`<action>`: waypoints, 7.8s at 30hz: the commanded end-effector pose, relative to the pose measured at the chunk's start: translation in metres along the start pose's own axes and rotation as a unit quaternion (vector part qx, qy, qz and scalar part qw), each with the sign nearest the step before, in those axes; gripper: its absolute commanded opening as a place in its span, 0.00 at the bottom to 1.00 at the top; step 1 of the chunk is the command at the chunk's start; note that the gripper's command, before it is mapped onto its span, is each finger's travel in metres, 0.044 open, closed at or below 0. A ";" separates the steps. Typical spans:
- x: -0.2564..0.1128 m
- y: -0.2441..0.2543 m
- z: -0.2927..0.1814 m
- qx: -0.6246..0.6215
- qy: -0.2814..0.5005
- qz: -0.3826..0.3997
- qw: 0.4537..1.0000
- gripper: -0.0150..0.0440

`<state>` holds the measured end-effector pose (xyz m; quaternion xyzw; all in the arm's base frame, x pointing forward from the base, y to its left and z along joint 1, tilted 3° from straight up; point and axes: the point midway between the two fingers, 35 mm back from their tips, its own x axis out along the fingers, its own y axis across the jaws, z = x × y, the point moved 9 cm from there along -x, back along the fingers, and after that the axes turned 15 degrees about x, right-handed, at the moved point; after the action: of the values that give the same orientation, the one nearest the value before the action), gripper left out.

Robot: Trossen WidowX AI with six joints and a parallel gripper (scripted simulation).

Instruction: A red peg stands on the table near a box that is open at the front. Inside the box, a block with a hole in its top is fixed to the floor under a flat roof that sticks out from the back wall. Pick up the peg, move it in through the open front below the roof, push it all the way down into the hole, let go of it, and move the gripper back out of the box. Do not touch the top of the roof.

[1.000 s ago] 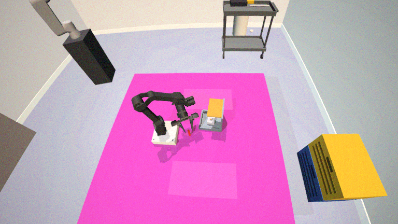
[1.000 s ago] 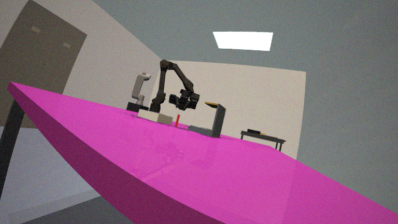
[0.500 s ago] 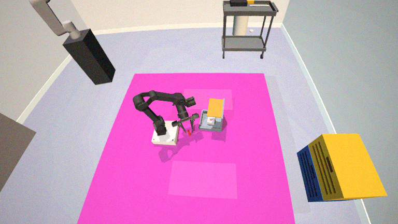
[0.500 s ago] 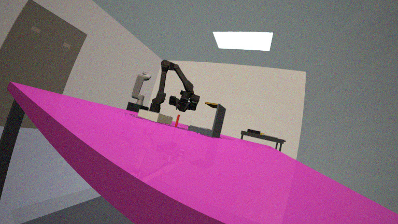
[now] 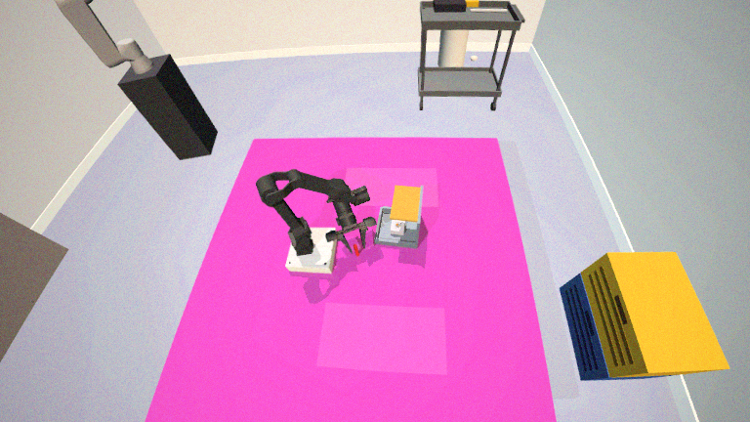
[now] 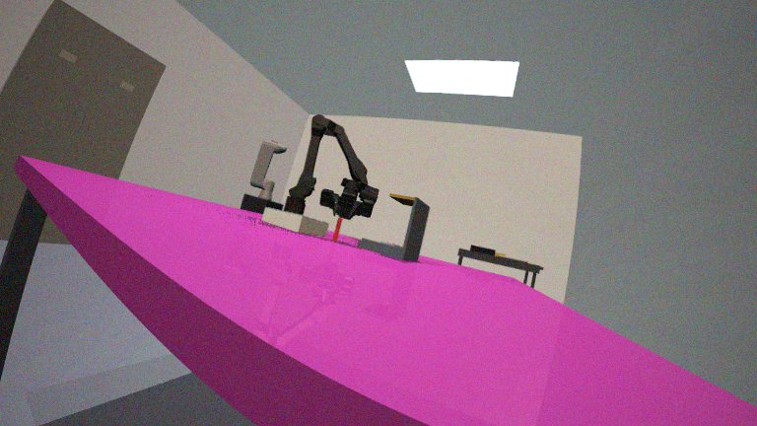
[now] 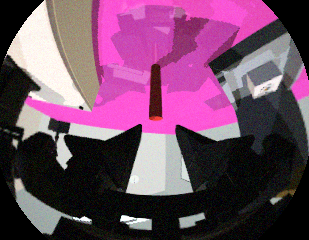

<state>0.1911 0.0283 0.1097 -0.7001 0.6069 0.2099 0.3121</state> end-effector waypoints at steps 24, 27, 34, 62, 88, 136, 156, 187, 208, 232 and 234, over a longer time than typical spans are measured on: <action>0.024 0.012 0.026 0.000 -0.001 0.002 1.000 0.63; 0.023 0.010 0.025 -0.001 0.000 0.001 1.000 0.49; 0.023 0.010 0.025 -0.001 0.000 0.001 1.000 0.28; -0.003 0.001 -0.006 0.000 -0.001 0.002 1.000 0.25; -0.013 -0.016 0.001 -0.062 -0.042 -0.057 0.996 0.25; -0.046 -0.070 0.037 -0.253 -0.084 -0.292 0.918 0.25; -0.034 -0.104 0.033 -0.258 -0.081 -0.301 0.914 0.25; -0.025 -0.115 0.029 -0.258 -0.081 -0.301 0.914 0.25; -0.022 -0.123 0.028 -0.258 -0.081 -0.302 0.914 0.25; -0.021 -0.130 0.029 -0.257 -0.080 -0.302 0.914 0.25; -0.021 -0.131 0.029 -0.257 -0.080 -0.302 0.914 0.25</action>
<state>0.3158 0.0715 0.1252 -0.8856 0.2674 0.3122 0.2160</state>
